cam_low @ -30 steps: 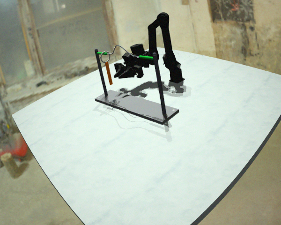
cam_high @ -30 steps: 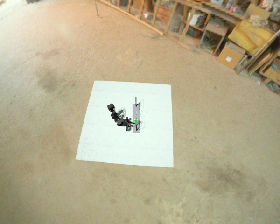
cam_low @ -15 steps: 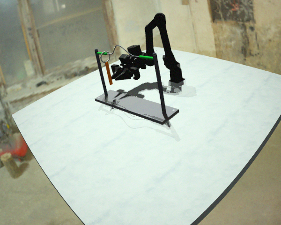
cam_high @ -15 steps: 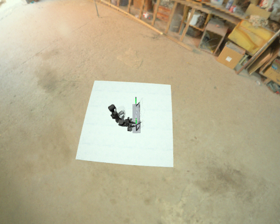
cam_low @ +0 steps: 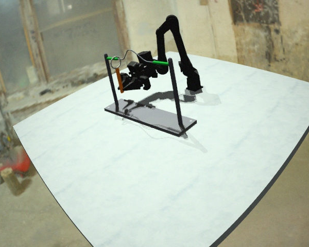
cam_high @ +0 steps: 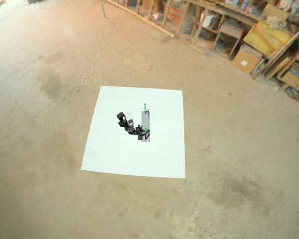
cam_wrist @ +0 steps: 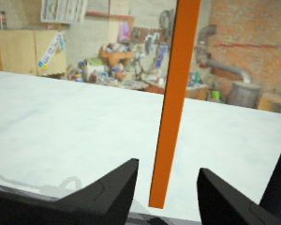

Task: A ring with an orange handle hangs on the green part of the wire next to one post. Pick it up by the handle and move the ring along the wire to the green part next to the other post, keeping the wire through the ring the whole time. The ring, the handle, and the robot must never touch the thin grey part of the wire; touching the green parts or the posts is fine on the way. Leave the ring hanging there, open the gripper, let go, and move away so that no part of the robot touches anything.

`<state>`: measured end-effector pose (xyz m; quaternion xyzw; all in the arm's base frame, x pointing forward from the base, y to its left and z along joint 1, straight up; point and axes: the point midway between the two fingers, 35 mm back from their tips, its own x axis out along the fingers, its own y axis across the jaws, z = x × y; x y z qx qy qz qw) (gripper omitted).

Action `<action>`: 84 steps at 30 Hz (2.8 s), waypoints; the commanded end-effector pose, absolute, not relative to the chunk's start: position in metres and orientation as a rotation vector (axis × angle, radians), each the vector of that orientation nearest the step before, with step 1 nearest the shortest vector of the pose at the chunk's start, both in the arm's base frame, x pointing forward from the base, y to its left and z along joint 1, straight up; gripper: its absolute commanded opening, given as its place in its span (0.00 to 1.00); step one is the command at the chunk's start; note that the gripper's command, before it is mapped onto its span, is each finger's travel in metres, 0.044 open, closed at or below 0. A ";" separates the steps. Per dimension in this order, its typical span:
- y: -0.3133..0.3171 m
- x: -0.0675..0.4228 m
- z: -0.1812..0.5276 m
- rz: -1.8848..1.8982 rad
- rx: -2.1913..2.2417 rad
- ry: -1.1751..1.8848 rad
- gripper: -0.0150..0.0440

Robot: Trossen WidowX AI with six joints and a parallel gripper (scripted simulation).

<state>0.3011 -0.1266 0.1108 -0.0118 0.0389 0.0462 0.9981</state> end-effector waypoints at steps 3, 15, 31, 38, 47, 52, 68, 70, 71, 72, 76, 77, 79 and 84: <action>-0.126 0.312 0.111 0.089 -0.020 0.073 0.53; -0.121 0.327 0.110 0.089 -0.019 0.069 0.53; -0.121 0.327 0.110 0.089 -0.019 0.069 0.53; -0.120 0.327 0.109 0.093 -0.023 0.070 0.39; -0.120 0.327 0.109 0.093 -0.023 0.070 0.00; -0.120 0.327 0.109 0.093 -0.023 0.070 0.00; -0.121 0.327 0.127 0.091 -0.020 0.069 0.00; -0.121 0.327 0.127 0.091 -0.020 0.069 0.00; -0.121 0.327 0.127 0.091 -0.020 0.069 0.00; -0.121 0.327 0.127 0.091 -0.020 0.069 0.00; -0.121 0.327 0.127 0.091 -0.020 0.069 0.00; -0.121 0.327 0.127 0.091 -0.020 0.069 0.00; -0.121 0.327 0.127 0.091 -0.020 0.069 0.00; -0.121 0.327 0.127 0.091 -0.020 0.069 0.00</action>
